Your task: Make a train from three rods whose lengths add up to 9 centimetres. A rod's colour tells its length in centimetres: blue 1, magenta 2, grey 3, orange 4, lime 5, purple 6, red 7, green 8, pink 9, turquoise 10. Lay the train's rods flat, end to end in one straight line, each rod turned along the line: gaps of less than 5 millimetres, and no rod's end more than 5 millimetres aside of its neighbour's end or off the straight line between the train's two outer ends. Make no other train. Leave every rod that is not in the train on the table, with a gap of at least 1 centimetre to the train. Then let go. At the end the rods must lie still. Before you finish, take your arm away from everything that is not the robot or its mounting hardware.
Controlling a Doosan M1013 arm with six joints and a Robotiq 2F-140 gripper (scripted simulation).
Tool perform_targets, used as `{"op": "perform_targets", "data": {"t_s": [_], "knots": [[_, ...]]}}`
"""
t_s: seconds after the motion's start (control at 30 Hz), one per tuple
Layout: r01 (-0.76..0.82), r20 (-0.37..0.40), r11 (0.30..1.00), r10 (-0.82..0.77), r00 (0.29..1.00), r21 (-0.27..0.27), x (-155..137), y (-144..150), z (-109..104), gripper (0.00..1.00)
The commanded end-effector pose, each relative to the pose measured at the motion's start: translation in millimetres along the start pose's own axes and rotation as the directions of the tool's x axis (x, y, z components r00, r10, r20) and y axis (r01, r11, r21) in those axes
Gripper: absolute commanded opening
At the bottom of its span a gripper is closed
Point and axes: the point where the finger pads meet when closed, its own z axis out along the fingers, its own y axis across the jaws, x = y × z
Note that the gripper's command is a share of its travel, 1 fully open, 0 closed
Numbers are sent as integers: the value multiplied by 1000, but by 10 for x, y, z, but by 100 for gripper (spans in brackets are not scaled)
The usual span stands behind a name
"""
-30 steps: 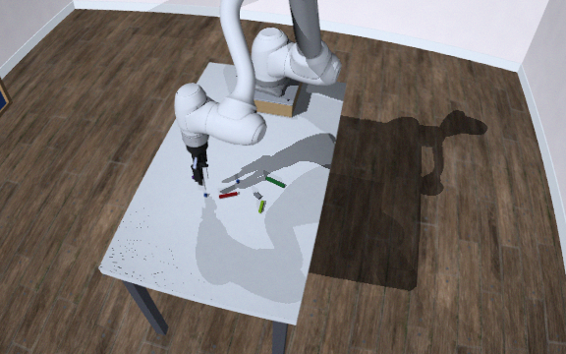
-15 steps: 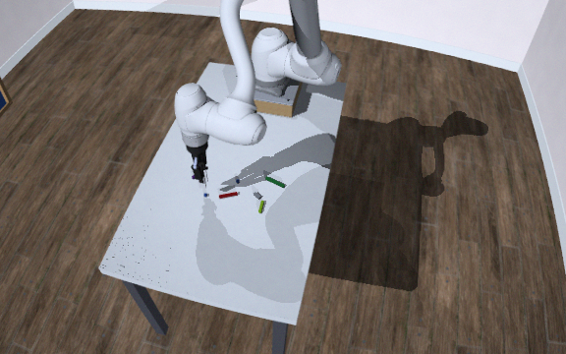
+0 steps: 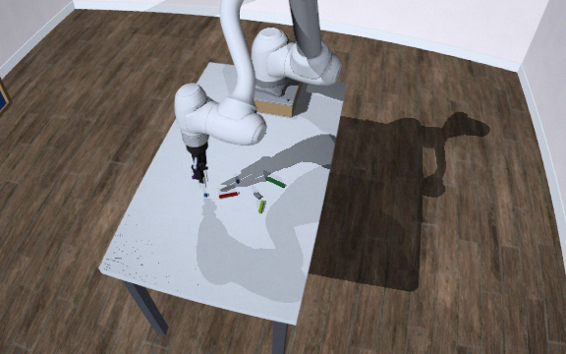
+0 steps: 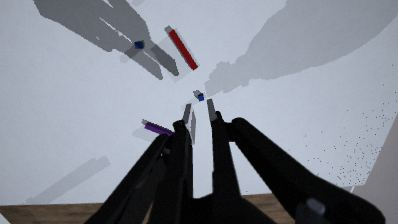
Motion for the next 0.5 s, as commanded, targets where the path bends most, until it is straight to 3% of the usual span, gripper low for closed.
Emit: {"op": "perform_targets", "data": {"t_s": [0.0, 0.47], "knots": [[0, 0, 1000, 0, 1000, 0, 0, 0, 6, 15], [0, 0, 1000, 0, 1000, 0, 0, 1, 109, 15]]}}
